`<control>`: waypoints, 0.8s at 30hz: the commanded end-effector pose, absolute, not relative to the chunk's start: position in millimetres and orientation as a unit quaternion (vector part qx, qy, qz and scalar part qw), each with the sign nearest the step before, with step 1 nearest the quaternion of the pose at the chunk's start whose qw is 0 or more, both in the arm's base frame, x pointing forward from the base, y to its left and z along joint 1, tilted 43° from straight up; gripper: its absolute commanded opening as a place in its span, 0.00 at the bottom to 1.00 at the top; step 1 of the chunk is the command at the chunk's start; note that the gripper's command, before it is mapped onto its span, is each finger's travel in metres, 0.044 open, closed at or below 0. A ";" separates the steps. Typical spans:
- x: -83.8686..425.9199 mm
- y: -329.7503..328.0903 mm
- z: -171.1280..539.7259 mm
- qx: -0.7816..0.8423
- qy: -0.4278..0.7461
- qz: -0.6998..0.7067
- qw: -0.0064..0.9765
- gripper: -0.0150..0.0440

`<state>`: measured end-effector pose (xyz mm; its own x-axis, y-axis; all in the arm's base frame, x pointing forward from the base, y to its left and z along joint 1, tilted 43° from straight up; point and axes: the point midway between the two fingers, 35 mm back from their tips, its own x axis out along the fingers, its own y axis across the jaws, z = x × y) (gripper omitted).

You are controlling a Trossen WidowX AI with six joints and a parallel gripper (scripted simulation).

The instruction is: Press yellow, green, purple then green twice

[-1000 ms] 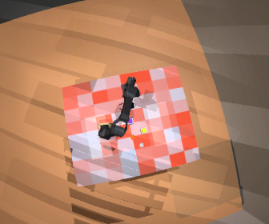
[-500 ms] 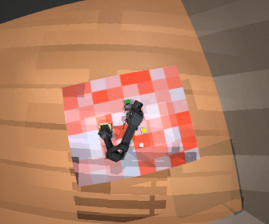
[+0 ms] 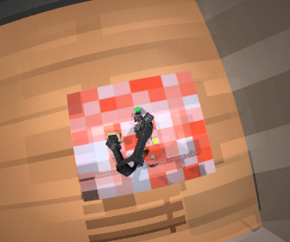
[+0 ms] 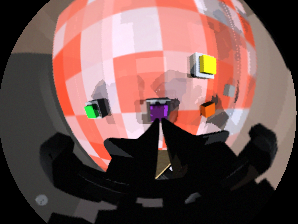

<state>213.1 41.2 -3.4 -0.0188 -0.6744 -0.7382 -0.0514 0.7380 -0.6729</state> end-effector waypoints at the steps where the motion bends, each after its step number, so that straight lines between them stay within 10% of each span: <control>1: 213.1 36.0 -7.7 -0.274 0.671 -0.241 0.645 0.29; 24: 212.2 16.7 -27.6 -0.274 0.671 -0.242 0.645 0.29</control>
